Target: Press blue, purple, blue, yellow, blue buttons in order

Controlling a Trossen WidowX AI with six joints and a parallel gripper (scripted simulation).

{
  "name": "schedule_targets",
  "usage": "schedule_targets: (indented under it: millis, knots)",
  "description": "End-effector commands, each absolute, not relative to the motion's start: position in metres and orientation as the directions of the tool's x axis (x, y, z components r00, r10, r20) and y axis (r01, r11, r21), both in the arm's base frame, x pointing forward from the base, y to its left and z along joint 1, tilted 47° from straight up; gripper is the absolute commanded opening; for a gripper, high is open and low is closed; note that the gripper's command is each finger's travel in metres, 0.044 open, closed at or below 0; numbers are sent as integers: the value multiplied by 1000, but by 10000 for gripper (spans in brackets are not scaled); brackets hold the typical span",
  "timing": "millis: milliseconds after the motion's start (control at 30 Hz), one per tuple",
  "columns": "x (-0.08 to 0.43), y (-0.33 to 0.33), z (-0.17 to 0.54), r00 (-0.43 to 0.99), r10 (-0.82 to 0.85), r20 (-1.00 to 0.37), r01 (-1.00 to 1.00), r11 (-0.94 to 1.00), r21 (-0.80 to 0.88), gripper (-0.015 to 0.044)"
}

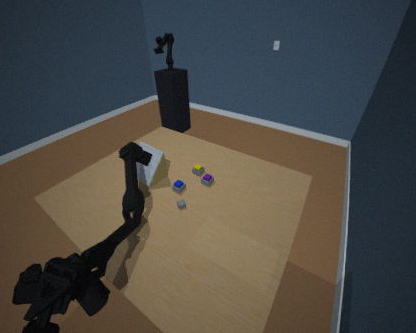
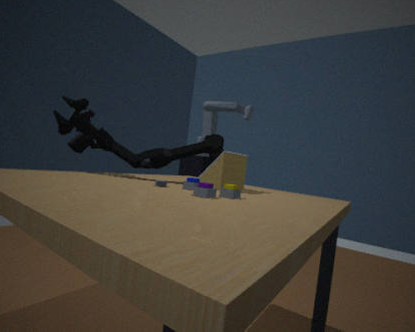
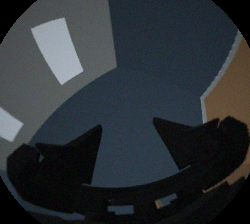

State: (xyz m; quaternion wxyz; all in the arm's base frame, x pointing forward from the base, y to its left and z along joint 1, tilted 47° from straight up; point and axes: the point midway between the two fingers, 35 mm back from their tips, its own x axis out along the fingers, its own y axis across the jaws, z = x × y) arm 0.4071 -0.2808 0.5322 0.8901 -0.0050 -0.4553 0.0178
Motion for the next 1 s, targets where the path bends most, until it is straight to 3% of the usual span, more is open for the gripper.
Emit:
schedule_targets:
  millis: [0,100,500,733,967]
  knots:
    - [404,-280,534,575,39,817,-37,999,-21,400]
    - [342,-261,579,458,106,882,-114,992,-61,400]
    - [187,-167,661,260,370,892,-202,924,-324,400]
    - [102,-63,676,204,590,781,-254,803,-539,400]
    - [54,58,652,239,785,572,-324,620,-715,400]
